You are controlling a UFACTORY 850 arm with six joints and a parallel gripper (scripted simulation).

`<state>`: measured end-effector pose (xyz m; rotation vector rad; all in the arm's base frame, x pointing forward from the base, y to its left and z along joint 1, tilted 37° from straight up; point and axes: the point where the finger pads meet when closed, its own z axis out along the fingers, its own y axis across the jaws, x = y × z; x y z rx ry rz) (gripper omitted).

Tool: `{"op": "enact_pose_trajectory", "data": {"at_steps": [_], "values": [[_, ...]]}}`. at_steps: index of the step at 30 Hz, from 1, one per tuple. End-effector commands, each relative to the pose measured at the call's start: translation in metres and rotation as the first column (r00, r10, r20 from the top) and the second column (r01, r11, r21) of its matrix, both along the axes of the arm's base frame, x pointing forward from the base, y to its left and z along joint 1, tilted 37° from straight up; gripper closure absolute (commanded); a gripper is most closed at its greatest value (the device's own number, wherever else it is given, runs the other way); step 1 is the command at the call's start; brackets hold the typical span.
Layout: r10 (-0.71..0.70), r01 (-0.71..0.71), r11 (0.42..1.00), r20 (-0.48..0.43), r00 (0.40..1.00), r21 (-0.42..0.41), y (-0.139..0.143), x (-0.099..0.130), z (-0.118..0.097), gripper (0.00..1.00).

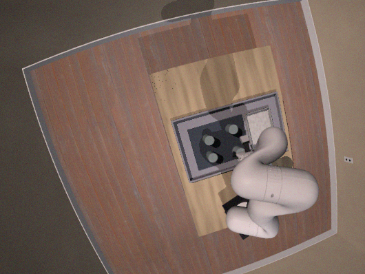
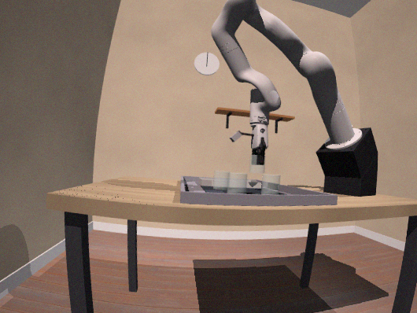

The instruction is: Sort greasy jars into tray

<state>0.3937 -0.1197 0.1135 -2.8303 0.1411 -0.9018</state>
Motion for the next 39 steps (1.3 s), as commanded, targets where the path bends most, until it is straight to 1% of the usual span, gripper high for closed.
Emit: {"op": "enact_pose_trajectory", "data": {"at_steps": [1, 12, 14, 22, 29, 31, 39], "values": [[0.000, 0.000, 1.000, 0.001, 1.000, 0.000, -0.001, -0.005, 0.008, 1.00], [0.000, 0.000, 1.000, 0.001, 1.000, 0.000, -0.005, -0.022, 0.031, 1.00], [0.000, 0.000, 1.000, 0.001, 1.000, 0.000, -0.005, -0.022, 0.031, 1.00], [0.000, 0.000, 1.000, 0.001, 1.000, 0.000, -0.008, -0.034, 0.048, 1.00], [0.000, 0.000, 1.000, 0.001, 1.000, 0.000, -0.031, -0.030, 0.047, 1.00], [0.000, 0.000, 1.000, 0.001, 1.000, 0.000, -0.031, -0.030, 0.047, 1.00], [0.000, 0.000, 1.000, 0.001, 1.000, 0.000, -0.057, -0.025, 0.047, 1.00]]}}
